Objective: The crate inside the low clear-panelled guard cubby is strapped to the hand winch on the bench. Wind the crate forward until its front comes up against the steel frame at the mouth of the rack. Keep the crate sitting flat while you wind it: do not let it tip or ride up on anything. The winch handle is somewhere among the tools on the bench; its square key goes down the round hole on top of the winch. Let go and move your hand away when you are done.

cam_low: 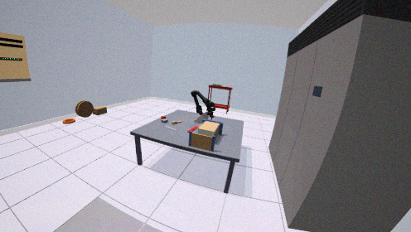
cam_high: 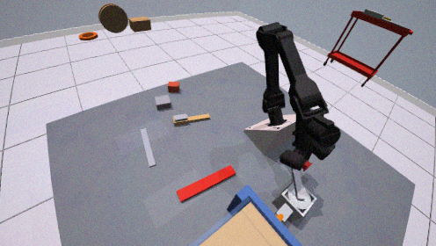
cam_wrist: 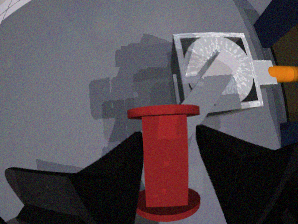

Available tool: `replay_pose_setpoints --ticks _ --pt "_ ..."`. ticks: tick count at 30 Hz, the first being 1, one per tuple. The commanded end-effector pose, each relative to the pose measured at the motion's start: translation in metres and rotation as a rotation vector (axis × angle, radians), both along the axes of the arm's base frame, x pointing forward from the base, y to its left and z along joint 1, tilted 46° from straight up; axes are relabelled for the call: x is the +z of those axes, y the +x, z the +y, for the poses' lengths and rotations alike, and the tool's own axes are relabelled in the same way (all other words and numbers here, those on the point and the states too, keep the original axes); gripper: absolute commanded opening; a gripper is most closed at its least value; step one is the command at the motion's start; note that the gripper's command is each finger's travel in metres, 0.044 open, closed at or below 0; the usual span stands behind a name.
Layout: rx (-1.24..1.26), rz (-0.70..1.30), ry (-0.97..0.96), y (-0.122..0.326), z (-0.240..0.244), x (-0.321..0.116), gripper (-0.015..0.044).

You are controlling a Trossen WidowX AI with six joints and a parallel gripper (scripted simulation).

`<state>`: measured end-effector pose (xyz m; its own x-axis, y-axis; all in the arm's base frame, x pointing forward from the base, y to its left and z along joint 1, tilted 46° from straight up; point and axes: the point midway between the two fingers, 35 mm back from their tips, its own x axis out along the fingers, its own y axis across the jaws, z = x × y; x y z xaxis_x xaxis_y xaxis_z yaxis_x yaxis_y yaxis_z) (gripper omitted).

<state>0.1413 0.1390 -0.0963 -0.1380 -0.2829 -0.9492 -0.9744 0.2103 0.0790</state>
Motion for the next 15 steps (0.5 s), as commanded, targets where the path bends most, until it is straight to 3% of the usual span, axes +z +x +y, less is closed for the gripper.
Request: replay_pose_setpoints --ticks 1,7,15 --pt "0.001 -0.002 -0.005 0.000 -0.001 0.000 0.0289" --pt "0.001 -0.002 -0.005 0.000 -0.001 0.000 0.0440" --pt "0.001 -0.001 -0.002 0.007 0.020 0.019 0.0440"
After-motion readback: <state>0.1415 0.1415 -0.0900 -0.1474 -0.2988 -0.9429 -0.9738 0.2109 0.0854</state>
